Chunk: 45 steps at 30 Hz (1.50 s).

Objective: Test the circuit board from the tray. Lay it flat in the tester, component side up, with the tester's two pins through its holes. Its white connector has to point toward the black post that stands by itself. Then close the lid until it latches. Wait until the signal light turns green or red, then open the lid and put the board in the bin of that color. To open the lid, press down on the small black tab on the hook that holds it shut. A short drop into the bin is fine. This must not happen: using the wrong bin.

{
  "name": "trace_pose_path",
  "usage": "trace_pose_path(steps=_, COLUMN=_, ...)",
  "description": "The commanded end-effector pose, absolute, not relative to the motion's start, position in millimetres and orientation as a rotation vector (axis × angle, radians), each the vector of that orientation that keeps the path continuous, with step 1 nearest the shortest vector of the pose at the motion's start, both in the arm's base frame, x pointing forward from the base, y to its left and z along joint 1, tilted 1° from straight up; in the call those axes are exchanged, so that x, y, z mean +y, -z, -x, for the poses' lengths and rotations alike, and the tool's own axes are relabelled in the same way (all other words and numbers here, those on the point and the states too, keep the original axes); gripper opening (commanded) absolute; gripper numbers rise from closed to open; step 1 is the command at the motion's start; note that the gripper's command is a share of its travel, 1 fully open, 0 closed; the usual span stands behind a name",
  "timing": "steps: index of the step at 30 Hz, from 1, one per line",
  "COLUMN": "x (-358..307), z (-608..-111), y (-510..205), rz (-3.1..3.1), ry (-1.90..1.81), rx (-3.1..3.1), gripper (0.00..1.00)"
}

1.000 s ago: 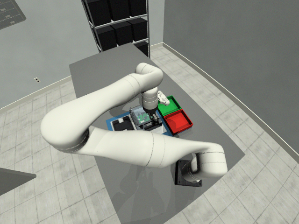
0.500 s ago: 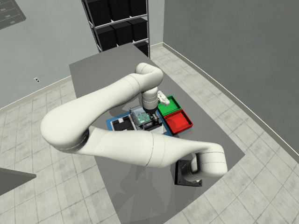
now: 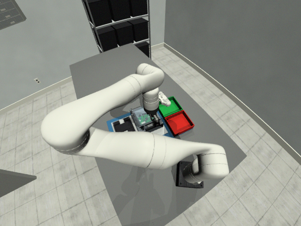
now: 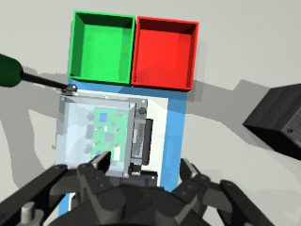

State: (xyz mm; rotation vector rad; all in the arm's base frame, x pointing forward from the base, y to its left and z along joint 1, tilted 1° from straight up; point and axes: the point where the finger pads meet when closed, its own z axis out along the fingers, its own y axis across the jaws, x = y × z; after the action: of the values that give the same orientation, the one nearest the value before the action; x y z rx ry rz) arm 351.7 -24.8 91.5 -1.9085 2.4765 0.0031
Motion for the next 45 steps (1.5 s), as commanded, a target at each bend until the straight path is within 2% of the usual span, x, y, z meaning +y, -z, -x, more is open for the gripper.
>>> trace_pose_path(steps=1, x=-24.8, z=-352.0, y=-91.9, rz=1.908, ry=-0.002, rx=2.476, gripper=1.00)
trace_pose_path(steps=44, x=-24.8, z=-352.0, y=-91.9, rz=1.908, ry=-0.002, rx=2.476, gripper=1.00)
trace_pose_path(steps=45, x=-24.8, z=-352.0, y=-91.9, rz=1.908, ry=-0.002, rx=2.476, gripper=0.00)
